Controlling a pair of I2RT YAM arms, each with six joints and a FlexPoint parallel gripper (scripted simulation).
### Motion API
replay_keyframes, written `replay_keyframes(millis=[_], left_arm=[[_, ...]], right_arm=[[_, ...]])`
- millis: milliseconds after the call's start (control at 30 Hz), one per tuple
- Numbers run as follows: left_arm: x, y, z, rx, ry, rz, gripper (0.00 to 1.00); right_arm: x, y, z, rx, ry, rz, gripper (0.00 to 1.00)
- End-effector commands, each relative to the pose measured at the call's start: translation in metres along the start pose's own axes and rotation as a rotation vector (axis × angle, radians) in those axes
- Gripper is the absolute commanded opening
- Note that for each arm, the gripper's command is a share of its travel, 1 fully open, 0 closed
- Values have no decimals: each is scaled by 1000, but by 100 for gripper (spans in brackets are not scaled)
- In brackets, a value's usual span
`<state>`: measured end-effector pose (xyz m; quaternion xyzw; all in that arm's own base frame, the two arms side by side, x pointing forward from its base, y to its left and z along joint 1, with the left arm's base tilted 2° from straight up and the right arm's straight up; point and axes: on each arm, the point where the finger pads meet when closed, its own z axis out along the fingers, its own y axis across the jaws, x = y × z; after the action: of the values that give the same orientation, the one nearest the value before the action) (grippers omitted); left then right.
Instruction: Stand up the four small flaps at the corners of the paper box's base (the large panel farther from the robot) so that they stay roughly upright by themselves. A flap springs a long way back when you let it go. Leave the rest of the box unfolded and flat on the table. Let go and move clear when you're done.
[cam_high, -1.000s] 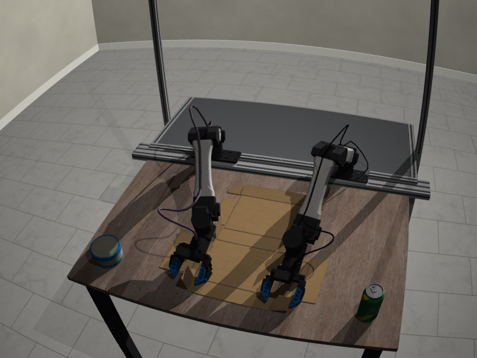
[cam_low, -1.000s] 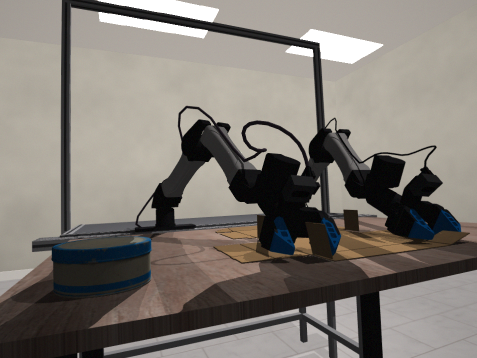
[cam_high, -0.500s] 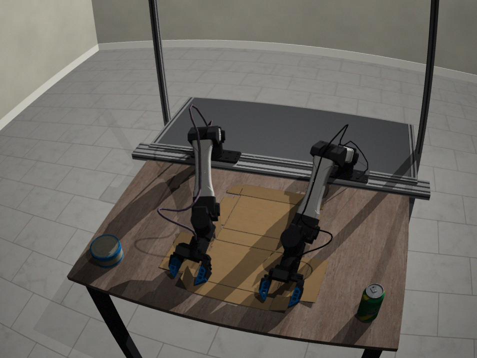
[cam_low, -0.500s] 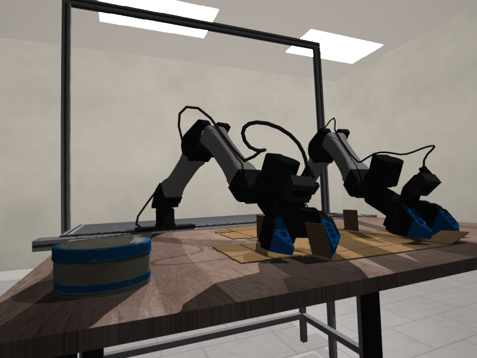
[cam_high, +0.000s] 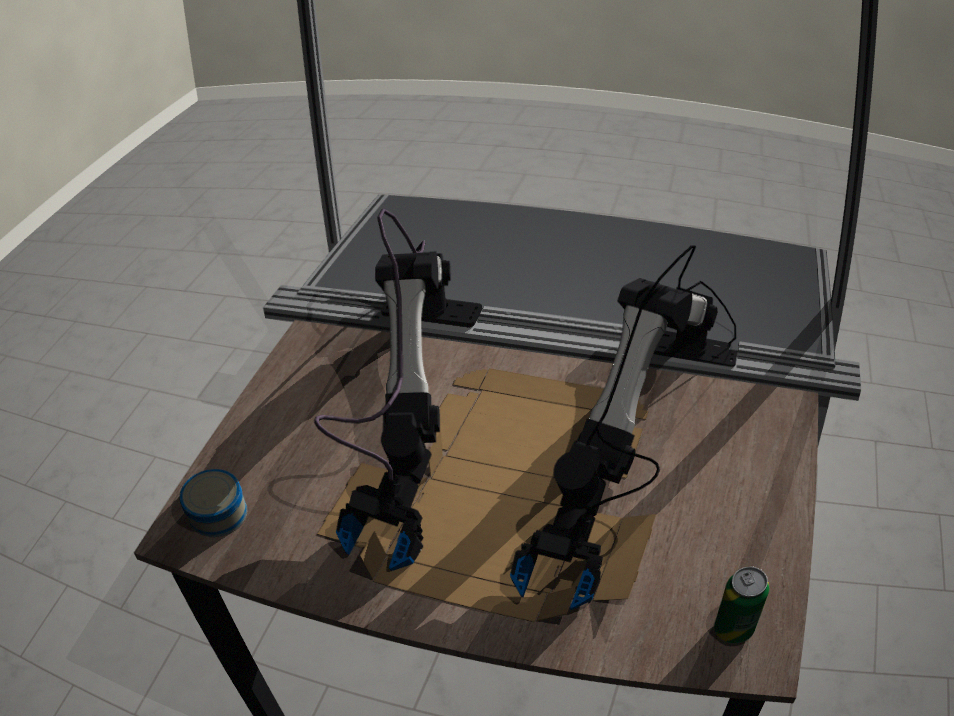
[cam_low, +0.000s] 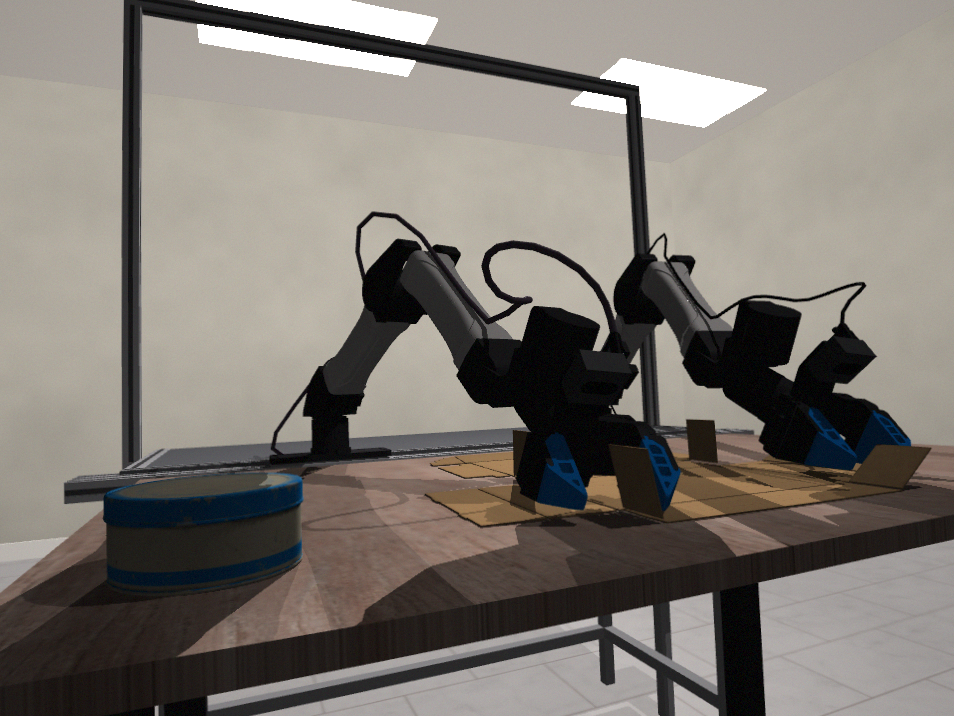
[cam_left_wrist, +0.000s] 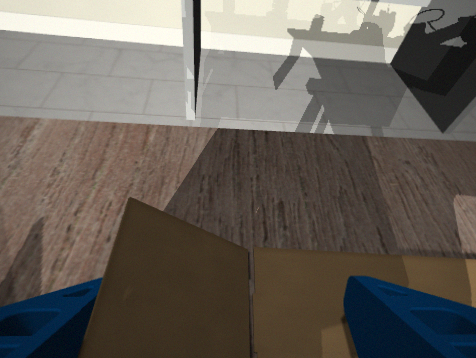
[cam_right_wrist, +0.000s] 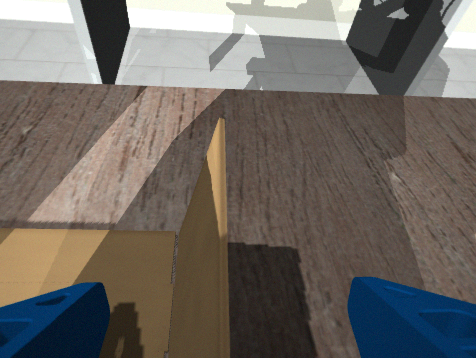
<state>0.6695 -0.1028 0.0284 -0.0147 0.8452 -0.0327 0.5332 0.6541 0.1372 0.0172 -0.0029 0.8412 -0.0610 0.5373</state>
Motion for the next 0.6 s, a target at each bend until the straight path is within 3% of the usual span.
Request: replay_keyframes(millis=[0, 567], left_arm=[[-45, -18, -17, 19, -55, -11, 77], [-55, -35, -23, 19, -55, -12, 77]], right_arm=[[18, 8, 7, -6, 33, -37, 77], [18, 8, 7, -6, 33, -37, 77]])
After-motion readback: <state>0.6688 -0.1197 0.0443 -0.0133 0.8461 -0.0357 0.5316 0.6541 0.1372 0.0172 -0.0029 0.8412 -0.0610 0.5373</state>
